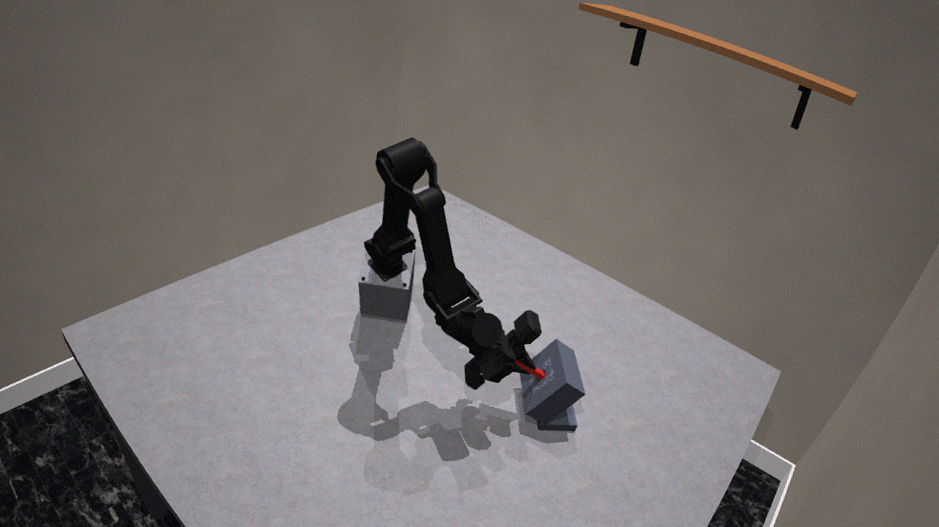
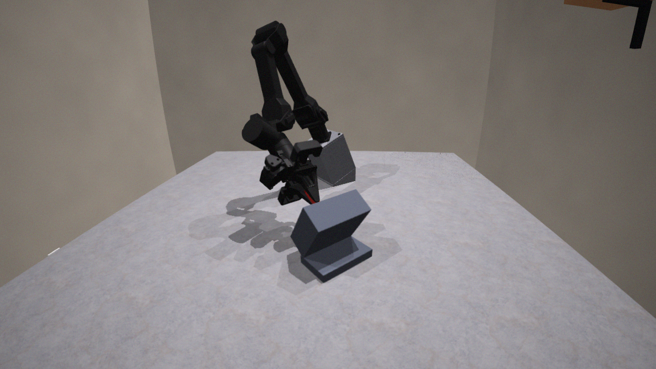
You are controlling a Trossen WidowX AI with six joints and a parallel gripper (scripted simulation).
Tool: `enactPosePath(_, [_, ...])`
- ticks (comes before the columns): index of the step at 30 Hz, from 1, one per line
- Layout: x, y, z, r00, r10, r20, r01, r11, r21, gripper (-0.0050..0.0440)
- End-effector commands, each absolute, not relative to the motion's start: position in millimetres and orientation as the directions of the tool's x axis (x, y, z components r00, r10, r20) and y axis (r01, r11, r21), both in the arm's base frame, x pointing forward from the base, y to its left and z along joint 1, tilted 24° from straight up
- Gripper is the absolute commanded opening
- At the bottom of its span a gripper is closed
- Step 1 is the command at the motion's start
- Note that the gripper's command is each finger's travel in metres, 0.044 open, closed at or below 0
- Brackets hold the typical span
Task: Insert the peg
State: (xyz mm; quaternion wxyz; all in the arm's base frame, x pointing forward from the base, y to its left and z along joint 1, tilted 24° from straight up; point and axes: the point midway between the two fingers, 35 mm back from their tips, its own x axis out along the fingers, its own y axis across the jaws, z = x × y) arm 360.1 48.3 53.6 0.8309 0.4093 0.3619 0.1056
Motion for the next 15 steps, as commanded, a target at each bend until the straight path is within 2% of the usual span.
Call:
enactPosePath(1, [363.6, 48.0, 60.1, 0.728, 0.468, -0.502, 0.11, 0.642, 0.758, 0.0])
enactPosePath(15, [364.9, 48.9, 59.1, 0.728, 0.468, -0.502, 0.11, 0.642, 0.758, 0.0])
